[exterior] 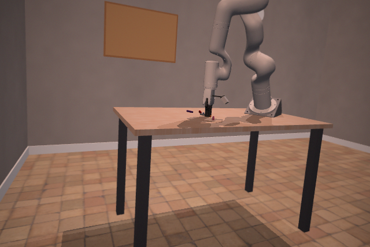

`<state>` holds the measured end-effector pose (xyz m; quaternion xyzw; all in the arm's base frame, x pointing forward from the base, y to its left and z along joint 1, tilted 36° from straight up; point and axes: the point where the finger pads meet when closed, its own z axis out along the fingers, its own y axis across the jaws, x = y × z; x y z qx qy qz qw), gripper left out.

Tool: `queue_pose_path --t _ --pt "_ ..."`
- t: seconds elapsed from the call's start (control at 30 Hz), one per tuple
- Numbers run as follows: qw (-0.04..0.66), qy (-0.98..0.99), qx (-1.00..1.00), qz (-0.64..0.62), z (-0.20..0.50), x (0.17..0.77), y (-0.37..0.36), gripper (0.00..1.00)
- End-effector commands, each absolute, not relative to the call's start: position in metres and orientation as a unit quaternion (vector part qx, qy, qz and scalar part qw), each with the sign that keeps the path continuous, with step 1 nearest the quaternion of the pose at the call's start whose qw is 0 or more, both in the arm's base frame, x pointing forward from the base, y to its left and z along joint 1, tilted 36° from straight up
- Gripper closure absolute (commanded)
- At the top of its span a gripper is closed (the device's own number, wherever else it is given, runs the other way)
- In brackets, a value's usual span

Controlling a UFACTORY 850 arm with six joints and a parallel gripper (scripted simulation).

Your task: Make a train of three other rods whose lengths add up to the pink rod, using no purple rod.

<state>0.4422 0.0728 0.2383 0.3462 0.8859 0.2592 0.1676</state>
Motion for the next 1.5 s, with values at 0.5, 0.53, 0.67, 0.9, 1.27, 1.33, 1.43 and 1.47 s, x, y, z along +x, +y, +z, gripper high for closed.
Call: queue_pose_path --t 0.5,0.53,0.67,0.9,1.27,1.33,1.43,1.47 --pt "0.168 0.886 0.346 0.259 0.2388 0.4425 0.0727 0.76" --pt "0.168 0.886 0.346 0.259 0.2388 0.4425 0.0727 0.76" --pt "0.168 0.886 0.346 0.259 0.2388 0.4425 0.0727 0.96" --pt "0.168 0.886 0.346 0.259 0.2388 0.4425 0.0727 0.96" --pt "0.168 0.886 0.346 0.259 0.2388 0.4425 0.0727 0.96" --pt "0.168 0.886 0.346 0.259 0.2388 0.4425 0.0727 0.96" --pt "0.168 0.886 0.346 0.259 0.2388 0.4425 0.0727 0.96" --pt "0.168 0.886 0.346 0.259 0.2388 0.4425 0.0727 0.96"
